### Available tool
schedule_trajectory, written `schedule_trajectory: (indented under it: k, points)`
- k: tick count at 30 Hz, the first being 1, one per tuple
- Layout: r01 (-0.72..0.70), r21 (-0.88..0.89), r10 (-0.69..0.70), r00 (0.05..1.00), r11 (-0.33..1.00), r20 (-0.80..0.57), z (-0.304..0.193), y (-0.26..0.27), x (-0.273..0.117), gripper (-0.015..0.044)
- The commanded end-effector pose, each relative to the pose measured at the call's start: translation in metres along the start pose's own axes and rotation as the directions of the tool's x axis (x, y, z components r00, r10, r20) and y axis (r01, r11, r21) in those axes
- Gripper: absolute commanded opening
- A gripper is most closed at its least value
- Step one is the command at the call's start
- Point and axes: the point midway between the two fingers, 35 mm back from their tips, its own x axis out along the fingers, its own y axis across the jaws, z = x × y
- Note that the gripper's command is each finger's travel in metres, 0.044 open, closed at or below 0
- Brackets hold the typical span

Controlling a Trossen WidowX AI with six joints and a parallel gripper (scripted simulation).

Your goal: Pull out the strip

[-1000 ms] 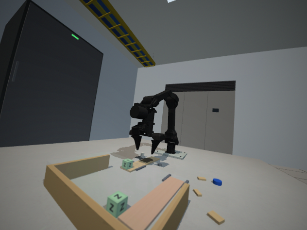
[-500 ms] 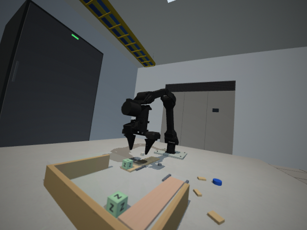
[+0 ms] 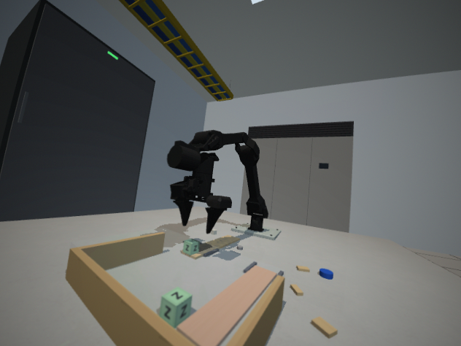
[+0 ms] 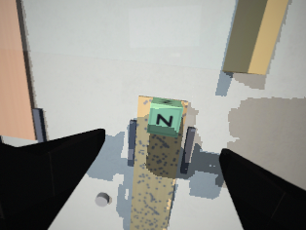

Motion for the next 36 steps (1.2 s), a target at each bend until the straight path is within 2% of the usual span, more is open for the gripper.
schedule_trajectory:
  k: [1, 7, 8, 36]
  points:
    - [0.005, 0.006, -0.005, 1.0, 1.0, -0.004, 0.008, -0.001, 0.0, 0.0414]
    - [0.005, 0.006, -0.005, 1.0, 1.0, -0.004, 0.009, -0.001, 0.008, 0.0256]
    - [0.005, 0.006, -0.005, 1.0, 1.0, -0.004, 0.009, -0.001, 0.01, 0.025]
    - [0.005, 0.006, -0.005, 1.0, 1.0, -0.004, 0.008, 0.0, 0.054, 0.025]
